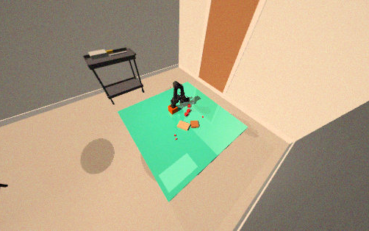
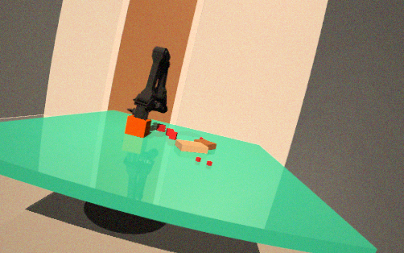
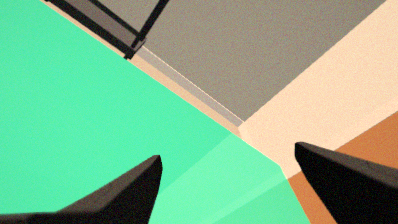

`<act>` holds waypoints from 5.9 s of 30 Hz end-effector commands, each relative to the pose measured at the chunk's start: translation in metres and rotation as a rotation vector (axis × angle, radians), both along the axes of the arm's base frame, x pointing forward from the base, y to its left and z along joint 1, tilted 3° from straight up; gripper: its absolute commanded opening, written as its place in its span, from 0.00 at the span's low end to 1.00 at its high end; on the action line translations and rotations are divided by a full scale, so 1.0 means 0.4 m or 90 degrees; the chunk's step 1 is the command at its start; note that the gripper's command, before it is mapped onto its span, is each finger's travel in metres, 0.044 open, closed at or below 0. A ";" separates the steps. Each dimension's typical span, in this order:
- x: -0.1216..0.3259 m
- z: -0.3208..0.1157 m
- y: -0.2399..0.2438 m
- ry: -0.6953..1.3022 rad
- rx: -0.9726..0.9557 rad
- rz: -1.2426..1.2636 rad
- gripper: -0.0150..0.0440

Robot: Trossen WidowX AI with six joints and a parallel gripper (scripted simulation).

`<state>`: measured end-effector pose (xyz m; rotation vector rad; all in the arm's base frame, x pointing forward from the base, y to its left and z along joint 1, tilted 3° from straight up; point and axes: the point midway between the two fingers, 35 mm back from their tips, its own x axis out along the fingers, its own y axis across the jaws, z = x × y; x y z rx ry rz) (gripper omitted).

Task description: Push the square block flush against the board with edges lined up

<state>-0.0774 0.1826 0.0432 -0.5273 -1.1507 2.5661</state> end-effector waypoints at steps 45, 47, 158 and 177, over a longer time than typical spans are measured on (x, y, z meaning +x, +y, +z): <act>0.281 -0.077 0.072 0.140 -0.622 -0.452 0.25; 0.296 -0.080 0.071 0.154 -0.649 -0.478 0.25; 0.880 -0.051 -0.513 2.063 -0.572 -1.733 0.25; 0.900 -0.181 -0.537 2.067 -0.566 -1.734 0.25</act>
